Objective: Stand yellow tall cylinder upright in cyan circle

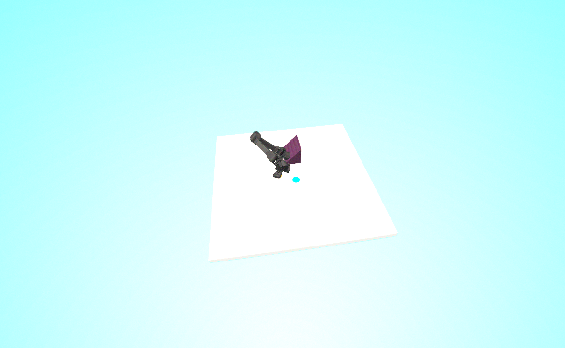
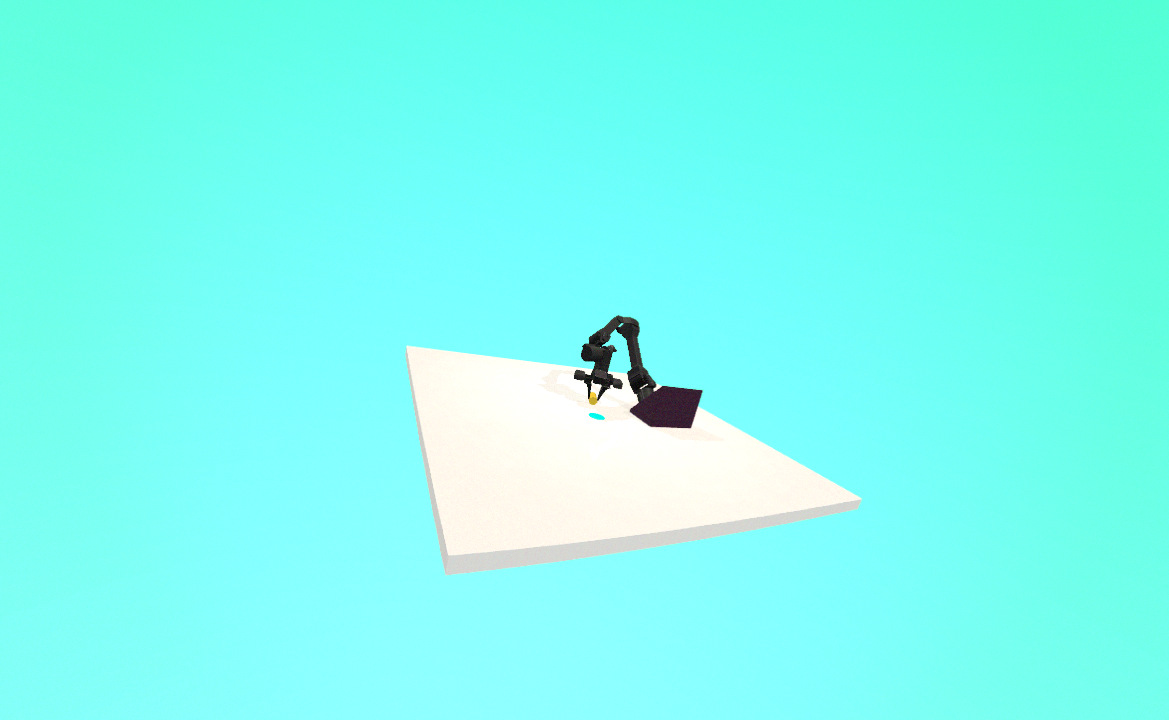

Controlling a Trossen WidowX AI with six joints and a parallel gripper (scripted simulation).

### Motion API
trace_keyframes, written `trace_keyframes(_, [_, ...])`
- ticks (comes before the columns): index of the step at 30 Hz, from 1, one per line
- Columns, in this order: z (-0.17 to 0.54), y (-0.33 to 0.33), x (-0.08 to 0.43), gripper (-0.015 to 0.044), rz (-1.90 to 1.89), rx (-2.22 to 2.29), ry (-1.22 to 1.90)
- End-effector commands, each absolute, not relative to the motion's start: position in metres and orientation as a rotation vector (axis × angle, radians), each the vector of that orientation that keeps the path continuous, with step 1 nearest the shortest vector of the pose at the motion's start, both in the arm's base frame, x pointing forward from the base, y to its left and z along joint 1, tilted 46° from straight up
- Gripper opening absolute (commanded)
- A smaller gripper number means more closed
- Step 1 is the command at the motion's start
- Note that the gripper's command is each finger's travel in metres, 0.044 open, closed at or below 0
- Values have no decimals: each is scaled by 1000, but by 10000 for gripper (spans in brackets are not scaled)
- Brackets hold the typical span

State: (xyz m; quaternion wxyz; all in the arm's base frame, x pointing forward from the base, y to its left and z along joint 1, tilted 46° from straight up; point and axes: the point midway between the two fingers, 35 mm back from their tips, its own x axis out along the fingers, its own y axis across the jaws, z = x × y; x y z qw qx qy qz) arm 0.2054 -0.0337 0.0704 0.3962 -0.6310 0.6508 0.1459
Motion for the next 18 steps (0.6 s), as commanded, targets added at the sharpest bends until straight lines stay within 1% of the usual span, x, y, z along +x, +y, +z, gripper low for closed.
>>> trace_keyframes(1, [74,-31,206,105,371,-1604,1643])
trace_keyframes(18, [109,9,205,105,425,-1638,1618])
